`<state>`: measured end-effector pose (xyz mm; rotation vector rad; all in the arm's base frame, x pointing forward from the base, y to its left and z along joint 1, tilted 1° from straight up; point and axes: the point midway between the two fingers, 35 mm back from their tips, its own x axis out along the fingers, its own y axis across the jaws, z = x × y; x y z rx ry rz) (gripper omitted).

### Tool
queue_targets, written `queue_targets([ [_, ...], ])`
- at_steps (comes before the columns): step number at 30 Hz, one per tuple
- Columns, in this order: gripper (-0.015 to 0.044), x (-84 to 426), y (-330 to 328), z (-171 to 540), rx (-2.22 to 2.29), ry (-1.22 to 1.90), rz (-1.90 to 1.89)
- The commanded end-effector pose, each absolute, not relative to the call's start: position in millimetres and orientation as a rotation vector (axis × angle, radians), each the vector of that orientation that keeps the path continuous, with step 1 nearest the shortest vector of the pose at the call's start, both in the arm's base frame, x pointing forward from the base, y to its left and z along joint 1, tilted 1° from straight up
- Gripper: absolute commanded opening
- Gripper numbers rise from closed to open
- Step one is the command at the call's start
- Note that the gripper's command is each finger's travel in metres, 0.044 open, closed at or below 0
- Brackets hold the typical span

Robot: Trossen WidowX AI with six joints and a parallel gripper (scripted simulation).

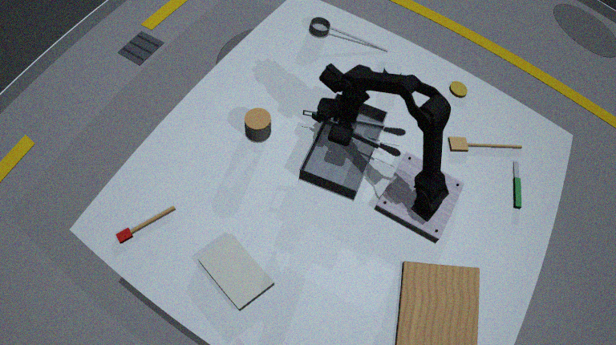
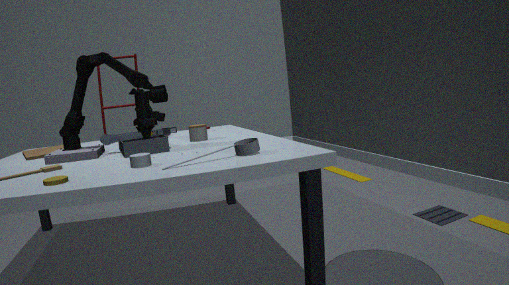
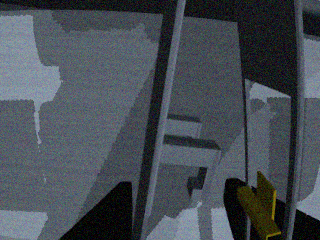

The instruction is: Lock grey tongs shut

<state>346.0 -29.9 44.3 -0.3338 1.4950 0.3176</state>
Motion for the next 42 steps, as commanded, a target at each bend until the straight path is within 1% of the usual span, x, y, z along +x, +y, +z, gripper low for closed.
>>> queue_targets([
  [1, 0.0148, 346.1, -29.9, 44.8, -0.334, 1.494, 0.317],
  [21, 0.0015, 346.1, -29.9, 44.8, -0.334, 1.494, 0.317],
  [27, -0.0143, 346.1, -29.9, 44.8, -0.334, 1.494, 0.317],
  [31, -0.015, 346.1, -29.9, 44.8, -0.334, 1.494, 0.317],
  [34, -0.015, 348.4, -30.3, 58.0, -0.334, 1.495, 0.318],
  [38, -0.015, 351.2, -31.1, 104.9, -0.333, 1.497, 0.321],
  [42, -0.015, 343.2, -31.1, 163.1, -0.332, 1.5, 0.325],
])
